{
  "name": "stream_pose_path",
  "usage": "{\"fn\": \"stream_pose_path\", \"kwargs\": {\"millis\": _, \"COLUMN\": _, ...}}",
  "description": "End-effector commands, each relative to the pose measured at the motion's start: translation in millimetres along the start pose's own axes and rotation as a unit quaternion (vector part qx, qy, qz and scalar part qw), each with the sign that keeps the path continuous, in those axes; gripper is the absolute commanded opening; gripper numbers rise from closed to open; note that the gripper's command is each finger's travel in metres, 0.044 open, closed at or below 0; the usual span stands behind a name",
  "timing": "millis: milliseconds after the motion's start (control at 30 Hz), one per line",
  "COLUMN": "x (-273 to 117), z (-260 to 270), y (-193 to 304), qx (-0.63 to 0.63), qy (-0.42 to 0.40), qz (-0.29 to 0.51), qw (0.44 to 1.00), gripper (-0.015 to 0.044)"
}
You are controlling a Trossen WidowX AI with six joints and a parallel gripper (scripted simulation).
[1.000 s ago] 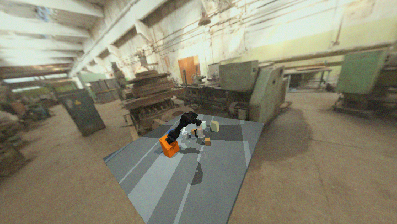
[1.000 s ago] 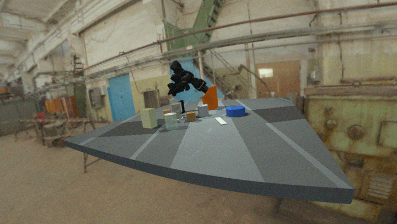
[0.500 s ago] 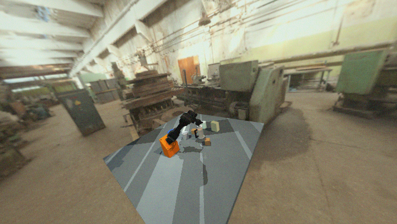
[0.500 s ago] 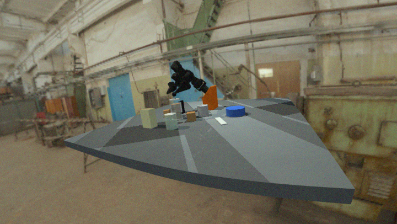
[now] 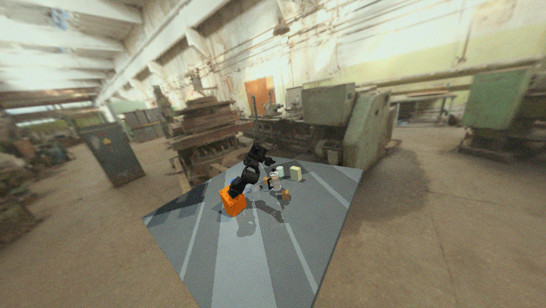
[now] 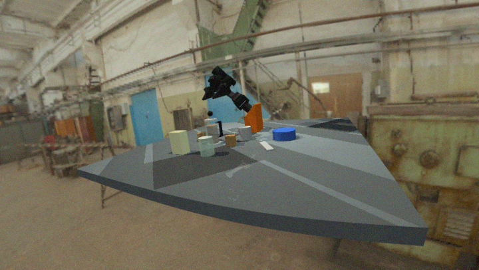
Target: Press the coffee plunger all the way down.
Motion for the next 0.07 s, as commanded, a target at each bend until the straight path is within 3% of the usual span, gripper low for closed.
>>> {"fn": "stream_pose_path", "kwargs": {"millis": 0, "x": -1.6, "z": -1.7, "y": -1.3, "qx": 0.003, "qy": 0.002, "qz": 0.000, "qw": 1.000, "gripper": 0.0440}}
{"fn": "stream_pose_path", "kwargs": {"millis": 33, "x": -1.6, "z": -1.7, "y": -1.3, "qx": 0.003, "qy": 0.002, "qz": 0.000, "qw": 1.000, "gripper": 0.0440}}
Point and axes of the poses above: the point midway between the two fingers, 35 mm back from their tips, its own x axis out along the fingers, its own z axis across the jaws, y = z × x, the point moved 5 cm from there along -x, back along the fingers, and after that the axes turned 8 degrees about x, right-handed, at the moved point
